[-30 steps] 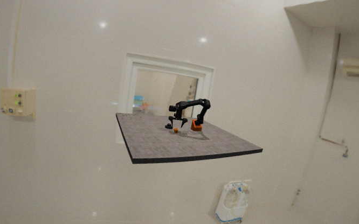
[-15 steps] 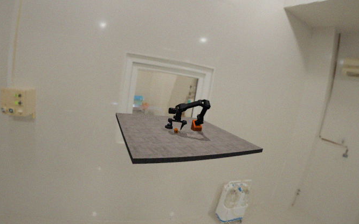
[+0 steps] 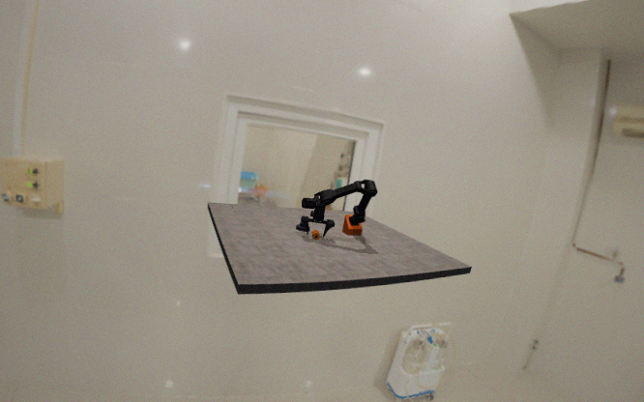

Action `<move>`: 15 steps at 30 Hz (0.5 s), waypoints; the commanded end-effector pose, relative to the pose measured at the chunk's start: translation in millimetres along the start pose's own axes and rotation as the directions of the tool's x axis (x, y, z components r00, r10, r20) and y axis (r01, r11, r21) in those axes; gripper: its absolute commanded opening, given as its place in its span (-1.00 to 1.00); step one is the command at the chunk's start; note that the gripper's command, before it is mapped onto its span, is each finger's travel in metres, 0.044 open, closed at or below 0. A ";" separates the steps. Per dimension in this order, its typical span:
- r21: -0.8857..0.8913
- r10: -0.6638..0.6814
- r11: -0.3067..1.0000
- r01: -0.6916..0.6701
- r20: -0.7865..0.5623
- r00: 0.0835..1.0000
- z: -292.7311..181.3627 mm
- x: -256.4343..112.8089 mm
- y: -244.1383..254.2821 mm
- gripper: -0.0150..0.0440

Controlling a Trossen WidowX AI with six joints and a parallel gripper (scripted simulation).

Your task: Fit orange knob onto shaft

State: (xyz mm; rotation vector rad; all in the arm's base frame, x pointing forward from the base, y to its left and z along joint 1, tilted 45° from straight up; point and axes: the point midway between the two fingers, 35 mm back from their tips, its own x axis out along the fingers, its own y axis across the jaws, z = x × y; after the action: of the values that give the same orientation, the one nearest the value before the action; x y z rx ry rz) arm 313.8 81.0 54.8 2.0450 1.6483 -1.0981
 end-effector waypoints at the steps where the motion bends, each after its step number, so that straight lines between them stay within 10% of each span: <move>1: 0.006 -0.003 1.000 0.004 -0.003 1.000 0.3 2.8 -1.2 0.82; 7: 0.006 -0.003 1.000 0.004 -0.003 1.000 0.3 2.8 -1.2 0.32; 15: 0.006 -0.003 1.000 0.004 -0.003 1.000 0.3 2.8 -1.2 0.30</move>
State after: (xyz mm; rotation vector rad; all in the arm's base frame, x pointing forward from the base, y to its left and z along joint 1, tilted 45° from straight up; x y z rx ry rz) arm 312.5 82.6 52.7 2.0437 1.6511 -1.1018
